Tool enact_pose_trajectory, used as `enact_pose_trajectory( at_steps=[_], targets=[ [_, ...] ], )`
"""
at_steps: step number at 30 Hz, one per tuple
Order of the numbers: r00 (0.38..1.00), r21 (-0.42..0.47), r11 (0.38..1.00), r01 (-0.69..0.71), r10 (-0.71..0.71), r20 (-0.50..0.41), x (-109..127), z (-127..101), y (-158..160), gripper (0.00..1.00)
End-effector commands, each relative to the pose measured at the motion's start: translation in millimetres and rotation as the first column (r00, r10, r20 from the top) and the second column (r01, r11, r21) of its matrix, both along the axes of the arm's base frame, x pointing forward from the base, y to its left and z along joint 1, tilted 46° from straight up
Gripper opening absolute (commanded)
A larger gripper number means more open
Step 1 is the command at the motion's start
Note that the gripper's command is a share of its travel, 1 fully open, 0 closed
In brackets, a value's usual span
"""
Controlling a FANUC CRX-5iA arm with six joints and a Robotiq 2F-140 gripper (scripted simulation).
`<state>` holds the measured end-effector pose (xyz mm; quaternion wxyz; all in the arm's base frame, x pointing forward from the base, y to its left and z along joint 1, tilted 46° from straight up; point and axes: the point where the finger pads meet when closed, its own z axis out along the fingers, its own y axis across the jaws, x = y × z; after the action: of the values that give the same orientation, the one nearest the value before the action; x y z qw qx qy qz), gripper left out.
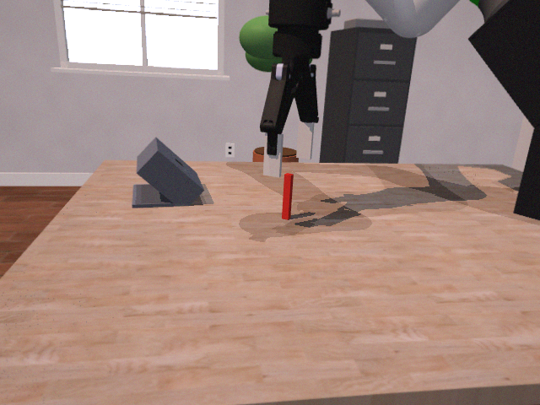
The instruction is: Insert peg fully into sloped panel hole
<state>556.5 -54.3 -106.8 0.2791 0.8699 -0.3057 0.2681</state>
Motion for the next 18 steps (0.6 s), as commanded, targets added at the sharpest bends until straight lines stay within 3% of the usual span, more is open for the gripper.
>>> enact_pose_trajectory(
  at_steps=[1,18],
  targets=[
    [1.000,0.000,1.000,0.000,0.000,0.000,1.3,-2.7,-2.3,1.00],
    [1.000,0.000,1.000,0.000,0.000,0.000,7.6,-18.2,-16.5,1.00]
  ],
)
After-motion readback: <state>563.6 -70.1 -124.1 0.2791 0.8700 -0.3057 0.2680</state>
